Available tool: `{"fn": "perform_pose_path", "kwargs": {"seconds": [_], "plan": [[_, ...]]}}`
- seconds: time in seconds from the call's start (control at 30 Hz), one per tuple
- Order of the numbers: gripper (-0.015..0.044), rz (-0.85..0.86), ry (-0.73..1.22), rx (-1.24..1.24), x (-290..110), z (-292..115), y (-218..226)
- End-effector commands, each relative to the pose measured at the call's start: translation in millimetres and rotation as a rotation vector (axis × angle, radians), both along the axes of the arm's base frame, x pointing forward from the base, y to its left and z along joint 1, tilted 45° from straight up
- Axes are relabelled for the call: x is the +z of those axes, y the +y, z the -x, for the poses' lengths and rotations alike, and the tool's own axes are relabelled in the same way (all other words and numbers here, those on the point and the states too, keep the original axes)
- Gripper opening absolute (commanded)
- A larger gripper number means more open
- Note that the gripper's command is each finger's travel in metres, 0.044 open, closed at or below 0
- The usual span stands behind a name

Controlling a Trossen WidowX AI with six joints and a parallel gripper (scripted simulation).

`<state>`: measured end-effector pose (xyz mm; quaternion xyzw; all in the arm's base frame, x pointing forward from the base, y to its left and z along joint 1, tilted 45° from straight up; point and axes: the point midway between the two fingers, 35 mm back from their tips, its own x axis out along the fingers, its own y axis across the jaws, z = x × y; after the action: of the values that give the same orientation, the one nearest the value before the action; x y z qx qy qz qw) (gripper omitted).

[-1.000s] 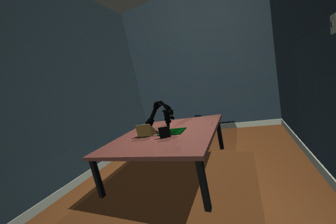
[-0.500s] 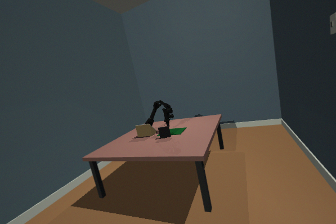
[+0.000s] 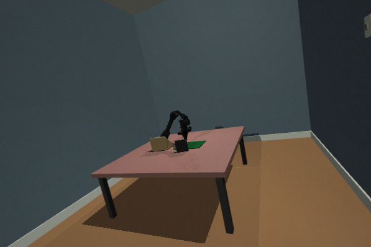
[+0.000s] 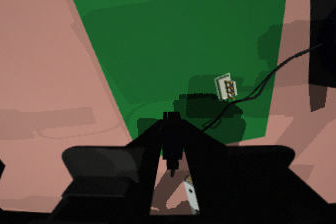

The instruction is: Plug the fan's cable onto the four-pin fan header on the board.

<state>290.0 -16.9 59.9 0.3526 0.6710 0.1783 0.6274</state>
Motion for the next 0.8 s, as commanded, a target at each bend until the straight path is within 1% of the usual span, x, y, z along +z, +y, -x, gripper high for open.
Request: {"fn": "perform_pose_path", "kwargs": {"seconds": [0.0, 0.77], "plan": [[0.0, -0.003, 0.094, -0.089, -4.9, -0.6, -3.1], [0.0, -0.028, 0.649, -0.662, -21.3, -3.6, -20.5]]}}
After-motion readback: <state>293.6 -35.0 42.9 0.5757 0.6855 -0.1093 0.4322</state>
